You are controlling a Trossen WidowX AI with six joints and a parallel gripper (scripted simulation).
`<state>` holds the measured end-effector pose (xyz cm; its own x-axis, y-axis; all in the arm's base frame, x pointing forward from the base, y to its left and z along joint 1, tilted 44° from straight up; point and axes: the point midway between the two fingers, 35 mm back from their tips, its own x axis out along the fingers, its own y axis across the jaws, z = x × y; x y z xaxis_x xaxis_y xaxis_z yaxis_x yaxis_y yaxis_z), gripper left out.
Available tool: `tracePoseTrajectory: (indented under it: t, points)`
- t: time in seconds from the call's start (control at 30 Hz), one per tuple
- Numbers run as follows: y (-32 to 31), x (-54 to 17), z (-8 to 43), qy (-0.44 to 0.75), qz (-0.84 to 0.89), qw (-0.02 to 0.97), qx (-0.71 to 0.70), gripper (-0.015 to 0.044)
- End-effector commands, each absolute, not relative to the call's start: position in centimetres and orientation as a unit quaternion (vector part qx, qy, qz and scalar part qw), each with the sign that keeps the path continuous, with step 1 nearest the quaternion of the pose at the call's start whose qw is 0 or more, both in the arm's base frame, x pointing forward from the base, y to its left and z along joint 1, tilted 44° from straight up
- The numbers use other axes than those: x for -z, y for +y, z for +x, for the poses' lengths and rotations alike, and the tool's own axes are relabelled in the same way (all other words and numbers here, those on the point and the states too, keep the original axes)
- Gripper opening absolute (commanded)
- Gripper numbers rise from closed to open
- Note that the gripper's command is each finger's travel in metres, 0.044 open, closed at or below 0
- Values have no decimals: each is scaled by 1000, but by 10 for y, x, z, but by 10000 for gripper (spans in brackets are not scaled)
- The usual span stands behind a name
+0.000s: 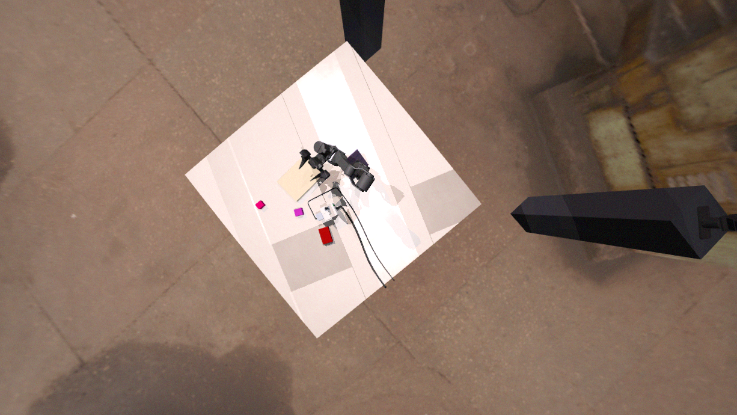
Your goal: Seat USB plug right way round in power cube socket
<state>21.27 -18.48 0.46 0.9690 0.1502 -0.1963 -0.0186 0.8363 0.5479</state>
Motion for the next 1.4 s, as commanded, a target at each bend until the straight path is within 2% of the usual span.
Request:
tracePoseTrajectory:
  t: [0.0,0.17,0.4,0.93,1.37]
  points:
    - [-185,-4,214,120,290,948,-44,426]
    - [-191,2,251,212,471,856,-36,440]
    - [-163,-15,301,381,676,629,36,440]
    - [-119,-52,317,495,736,440,142,440]
    - [-73,-99,308,569,725,286,263,440]
